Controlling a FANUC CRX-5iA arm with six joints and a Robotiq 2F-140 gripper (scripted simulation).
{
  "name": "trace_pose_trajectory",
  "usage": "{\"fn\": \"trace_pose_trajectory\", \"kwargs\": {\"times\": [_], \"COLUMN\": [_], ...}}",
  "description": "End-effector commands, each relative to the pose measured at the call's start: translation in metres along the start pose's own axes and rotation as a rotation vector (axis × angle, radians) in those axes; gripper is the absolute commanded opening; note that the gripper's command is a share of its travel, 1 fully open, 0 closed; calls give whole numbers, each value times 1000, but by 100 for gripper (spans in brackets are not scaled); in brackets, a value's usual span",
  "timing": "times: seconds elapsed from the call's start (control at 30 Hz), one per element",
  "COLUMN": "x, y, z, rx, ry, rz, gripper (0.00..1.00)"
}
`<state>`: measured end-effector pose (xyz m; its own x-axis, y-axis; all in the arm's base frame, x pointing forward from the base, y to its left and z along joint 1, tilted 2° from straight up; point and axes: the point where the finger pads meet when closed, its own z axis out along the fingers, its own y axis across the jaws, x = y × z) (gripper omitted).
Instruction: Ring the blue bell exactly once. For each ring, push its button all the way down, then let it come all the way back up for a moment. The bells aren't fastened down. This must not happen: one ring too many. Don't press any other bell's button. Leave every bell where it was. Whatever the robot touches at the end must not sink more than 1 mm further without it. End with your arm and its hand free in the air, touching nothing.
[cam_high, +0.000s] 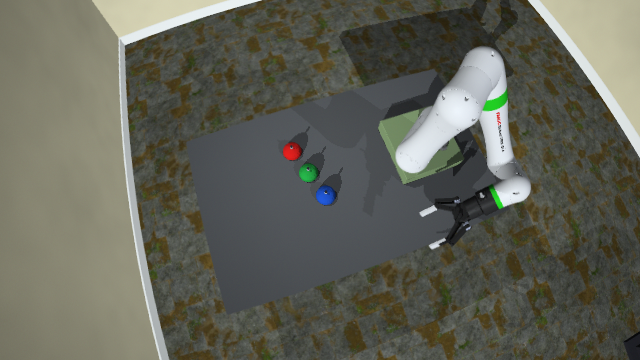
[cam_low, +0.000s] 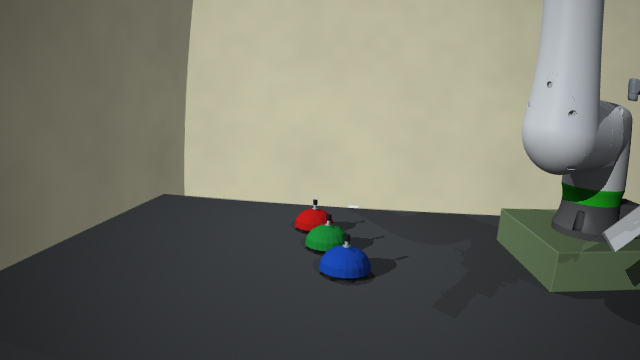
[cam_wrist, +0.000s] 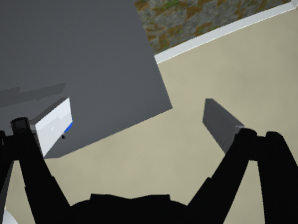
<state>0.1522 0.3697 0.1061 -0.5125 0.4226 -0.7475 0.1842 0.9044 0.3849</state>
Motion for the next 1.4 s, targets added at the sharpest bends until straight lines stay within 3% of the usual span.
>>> {"fn": "trace_pose_trajectory", "kwargs": {"times": [0.0, 0.1, 0.23, 0.3, 0.37, 0.4, 0.43, 0.47, 0.57, 0.63, 0.67, 0.7, 0.8, 0.87, 1.03, 1.1, 1.37], "x": [-7, -20, -44, -44, -59, -59, -67, -67, -82, -82, -90, -90, -107, -107, -134, -134, -175], "y": [-4, -14, -35, -35, -49, -49, -57, -57, -73, -73, -81, -81, -97, -97, -119, -119, -144], "z": [11, 30, 65, 65, 85, 85, 94, 94, 113, 113, 123, 123, 140, 140, 165, 165, 195], "rx": [52, 144, 324, 324, 428, 428, 482, 482, 585, 585, 633, 633, 719, 719, 812, 812, 862], "ry": [0, 5, 36, 36, 69, 69, 90, 90, 142, 142, 173, 173, 241, 241, 353, 353, 488], "rz": [4, 12, 40, 40, 64, 64, 80, 80, 119, 119, 143, 143, 199, 199, 300, 300, 451], "gripper": [100, 100, 100, 100, 100, 100, 100, 100, 100, 100, 100, 100, 100, 100, 100, 100, 100]}}
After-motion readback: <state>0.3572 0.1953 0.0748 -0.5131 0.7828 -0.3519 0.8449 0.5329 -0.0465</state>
